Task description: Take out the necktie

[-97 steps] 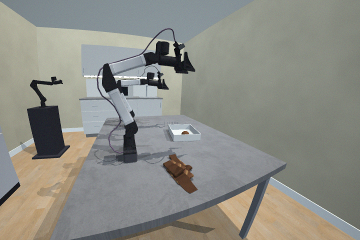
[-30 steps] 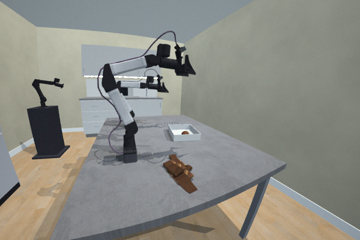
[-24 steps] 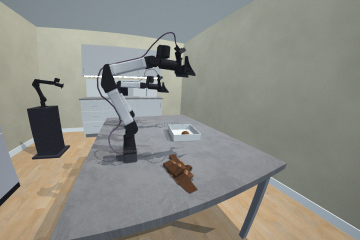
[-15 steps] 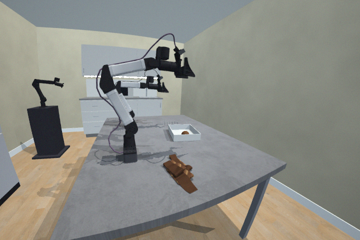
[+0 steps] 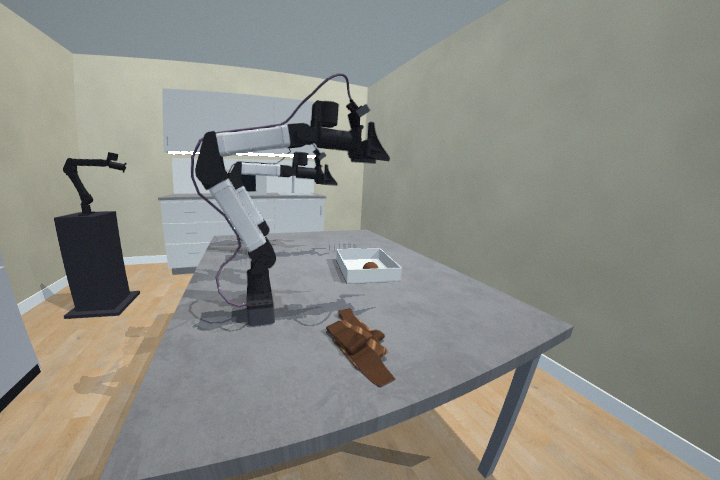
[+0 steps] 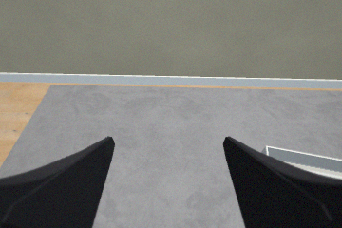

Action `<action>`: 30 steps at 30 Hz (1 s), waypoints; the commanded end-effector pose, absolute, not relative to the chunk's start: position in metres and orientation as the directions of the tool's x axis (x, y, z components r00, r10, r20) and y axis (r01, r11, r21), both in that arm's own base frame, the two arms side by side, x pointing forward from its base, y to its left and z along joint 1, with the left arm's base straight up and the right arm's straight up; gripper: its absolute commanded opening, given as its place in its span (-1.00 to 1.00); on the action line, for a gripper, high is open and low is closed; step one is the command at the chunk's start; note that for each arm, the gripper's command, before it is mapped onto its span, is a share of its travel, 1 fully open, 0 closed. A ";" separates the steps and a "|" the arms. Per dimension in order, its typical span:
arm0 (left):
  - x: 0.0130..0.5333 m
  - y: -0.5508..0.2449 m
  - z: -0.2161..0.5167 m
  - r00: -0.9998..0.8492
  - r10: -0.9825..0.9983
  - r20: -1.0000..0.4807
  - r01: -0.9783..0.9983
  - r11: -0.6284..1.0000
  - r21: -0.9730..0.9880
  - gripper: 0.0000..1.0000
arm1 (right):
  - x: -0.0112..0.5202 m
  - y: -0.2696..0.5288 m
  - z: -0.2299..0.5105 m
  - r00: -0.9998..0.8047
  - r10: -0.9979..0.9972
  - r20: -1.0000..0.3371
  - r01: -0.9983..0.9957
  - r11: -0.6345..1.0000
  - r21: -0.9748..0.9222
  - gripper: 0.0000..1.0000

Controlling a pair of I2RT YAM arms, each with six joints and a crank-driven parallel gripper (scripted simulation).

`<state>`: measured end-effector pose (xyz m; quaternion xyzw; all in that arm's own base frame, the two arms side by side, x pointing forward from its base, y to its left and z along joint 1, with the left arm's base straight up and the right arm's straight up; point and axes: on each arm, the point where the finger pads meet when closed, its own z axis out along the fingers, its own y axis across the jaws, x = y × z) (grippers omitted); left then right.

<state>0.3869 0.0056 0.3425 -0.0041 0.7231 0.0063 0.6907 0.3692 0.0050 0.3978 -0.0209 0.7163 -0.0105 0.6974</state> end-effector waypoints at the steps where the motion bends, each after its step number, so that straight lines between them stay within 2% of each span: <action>1: 0.383 0.006 0.351 -0.016 0.003 -1.000 -0.015 1.000 0.003 1.00 | 0.366 0.008 0.410 0.032 -0.038 -0.999 -0.017 0.999 -0.039 1.00; 30: 0.383 0.006 0.352 -0.014 0.003 -1.000 -0.015 1.000 0.003 1.00 | 0.366 0.008 0.380 0.040 -0.038 -0.998 -0.016 0.999 -0.039 1.00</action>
